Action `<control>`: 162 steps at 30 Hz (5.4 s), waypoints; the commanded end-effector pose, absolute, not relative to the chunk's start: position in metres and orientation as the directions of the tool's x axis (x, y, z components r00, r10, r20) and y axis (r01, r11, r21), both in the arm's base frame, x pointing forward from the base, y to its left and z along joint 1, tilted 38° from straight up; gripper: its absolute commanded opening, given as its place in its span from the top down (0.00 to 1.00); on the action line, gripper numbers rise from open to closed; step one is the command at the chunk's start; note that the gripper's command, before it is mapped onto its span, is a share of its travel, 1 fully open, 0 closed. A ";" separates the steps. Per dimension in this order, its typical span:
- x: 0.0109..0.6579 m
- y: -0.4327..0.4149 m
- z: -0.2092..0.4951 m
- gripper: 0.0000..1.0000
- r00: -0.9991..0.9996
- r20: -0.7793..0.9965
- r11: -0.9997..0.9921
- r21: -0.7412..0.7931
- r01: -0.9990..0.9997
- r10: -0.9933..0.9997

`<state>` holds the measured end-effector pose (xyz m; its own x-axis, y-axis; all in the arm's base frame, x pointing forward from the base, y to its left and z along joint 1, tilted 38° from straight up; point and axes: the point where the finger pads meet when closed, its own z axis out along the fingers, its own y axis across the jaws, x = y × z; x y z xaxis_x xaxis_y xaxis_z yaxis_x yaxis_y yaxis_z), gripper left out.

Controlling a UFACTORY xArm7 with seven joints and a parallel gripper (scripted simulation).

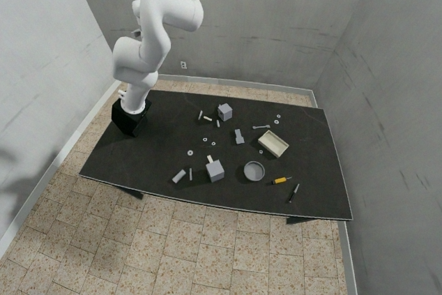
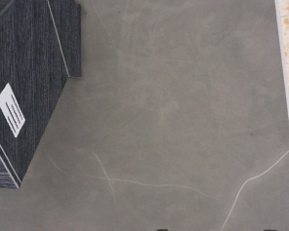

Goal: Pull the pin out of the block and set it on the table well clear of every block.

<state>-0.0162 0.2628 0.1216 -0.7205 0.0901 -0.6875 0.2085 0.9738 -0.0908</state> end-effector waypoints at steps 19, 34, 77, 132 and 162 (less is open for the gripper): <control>0.083 0.295 0.174 0.53 -0.722 -0.633 0.942 0.035 0.335 0.280; 0.240 0.244 0.242 0.53 -0.641 -0.538 0.825 0.217 0.523 0.548; 0.403 -0.149 0.224 0.53 -0.412 -0.414 0.576 0.455 0.679 0.812; 0.405 -0.150 0.219 0.53 -0.408 -0.409 0.570 0.460 0.681 0.817; 0.403 -0.157 0.214 0.53 -0.395 -0.405 0.555 0.445 0.703 0.825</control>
